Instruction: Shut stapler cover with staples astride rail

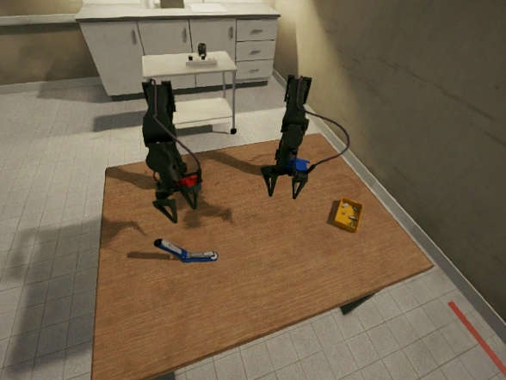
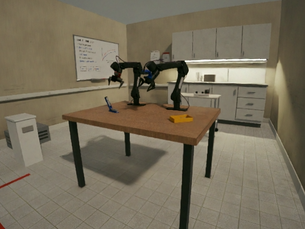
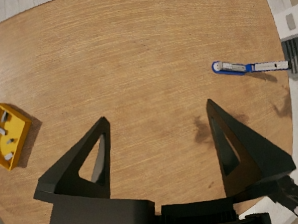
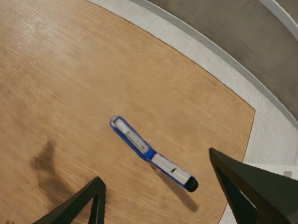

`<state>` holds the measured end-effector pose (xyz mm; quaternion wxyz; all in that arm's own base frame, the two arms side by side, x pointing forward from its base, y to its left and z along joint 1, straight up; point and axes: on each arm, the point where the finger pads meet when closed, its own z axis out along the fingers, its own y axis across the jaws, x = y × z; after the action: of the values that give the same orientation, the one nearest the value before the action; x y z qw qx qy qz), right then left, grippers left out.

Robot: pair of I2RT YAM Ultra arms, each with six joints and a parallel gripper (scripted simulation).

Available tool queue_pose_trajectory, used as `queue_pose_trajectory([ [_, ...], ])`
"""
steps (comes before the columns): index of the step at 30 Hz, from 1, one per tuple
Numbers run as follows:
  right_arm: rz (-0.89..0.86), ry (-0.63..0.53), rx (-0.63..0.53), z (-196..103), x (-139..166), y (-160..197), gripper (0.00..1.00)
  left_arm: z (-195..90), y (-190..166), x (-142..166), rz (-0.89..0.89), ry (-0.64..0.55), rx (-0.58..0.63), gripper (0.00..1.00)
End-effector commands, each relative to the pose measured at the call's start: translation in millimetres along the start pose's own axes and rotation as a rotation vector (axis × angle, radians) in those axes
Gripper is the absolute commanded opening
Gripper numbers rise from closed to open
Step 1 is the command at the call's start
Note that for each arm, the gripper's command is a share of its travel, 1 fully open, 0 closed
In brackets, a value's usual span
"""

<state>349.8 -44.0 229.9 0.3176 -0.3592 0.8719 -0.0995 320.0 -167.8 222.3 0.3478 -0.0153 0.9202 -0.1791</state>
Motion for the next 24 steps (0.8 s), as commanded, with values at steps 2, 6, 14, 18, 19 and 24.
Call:
queue_pose_trajectory([
  [2,0.167,0.07,0.017,21.2,3.9,10.5,1.0,-21.3,-44.4,-5.8,0.153,-0.193,0.175,1.0],
  [6,0.259,0.119,-0.008,38.1,8.4,25.1,1.0,-40.2,-70.4,8.8,0.24,-0.275,0.29,1.0],
  [14,0.402,0.197,-0.043,63.5,15.7,46.2,1.0,-75.7,-103.5,32.4,0.352,-0.416,0.474,1.0],
  [18,0.464,0.242,-0.067,78.2,19.8,58.7,1.0,-99.4,-117.4,52.0,0.406,-0.497,0.592,1.0],
  [19,0.469,0.249,-0.072,80.5,20.5,60.8,1.0,-103.6,-119.2,56.7,0.415,-0.508,0.614,1.0],
  [24,0.449,0.25,-0.092,83.2,19.4,65.6,1.0,-116.9,-123.4,77.3,0.446,-0.539,0.694,1.0],
])
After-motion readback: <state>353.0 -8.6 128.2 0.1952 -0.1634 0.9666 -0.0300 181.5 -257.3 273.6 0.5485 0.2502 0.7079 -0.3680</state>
